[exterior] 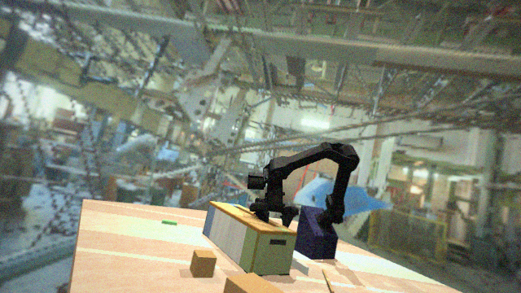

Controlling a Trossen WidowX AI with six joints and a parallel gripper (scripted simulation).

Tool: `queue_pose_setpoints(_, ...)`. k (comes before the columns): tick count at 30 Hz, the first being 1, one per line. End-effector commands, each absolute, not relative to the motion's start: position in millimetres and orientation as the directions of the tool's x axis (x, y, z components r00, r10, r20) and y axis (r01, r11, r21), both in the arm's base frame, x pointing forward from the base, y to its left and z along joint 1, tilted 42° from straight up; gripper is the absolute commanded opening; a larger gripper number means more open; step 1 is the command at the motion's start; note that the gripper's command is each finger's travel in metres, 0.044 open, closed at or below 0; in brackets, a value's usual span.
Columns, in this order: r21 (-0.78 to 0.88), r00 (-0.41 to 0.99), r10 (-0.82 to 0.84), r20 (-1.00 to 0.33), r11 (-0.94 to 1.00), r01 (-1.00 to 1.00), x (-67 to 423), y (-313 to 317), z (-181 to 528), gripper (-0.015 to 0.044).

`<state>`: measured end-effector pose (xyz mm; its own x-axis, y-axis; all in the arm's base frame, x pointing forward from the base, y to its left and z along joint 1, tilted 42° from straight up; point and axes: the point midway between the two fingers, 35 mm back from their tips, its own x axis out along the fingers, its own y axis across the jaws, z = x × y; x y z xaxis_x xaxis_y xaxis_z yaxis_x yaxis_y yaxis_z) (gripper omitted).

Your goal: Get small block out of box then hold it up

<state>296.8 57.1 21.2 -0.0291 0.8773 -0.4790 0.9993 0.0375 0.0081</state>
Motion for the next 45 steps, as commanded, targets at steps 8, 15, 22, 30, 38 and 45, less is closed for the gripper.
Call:
queue_pose_setpoints(8,0.007,-0.03,0.879,-0.475,0.038,0.999,295.9,72.6,34.4,0.04)
queue_pose_setpoints(15,0.007,-0.03,0.88,-0.475,0.038,0.999,295.6,80.8,41.9,0.04)
queue_pose_setpoints(22,0.006,-0.03,0.88,-0.474,0.038,0.999,295.4,88.8,49.2,0.04)
queue_pose_setpoints(30,0.007,-0.029,0.877,-0.479,0.037,0.999,297.5,73.9,63.3,0.04)
queue_pose_setpoints(38,0.008,-0.032,0.877,-0.479,0.041,0.999,296.8,45.0,93.7,0.04)
queue_pose_setpoints(45,0.137,-0.039,0.85,-0.526,0.13,0.982,296.6,43.5,89.3,0.0321)
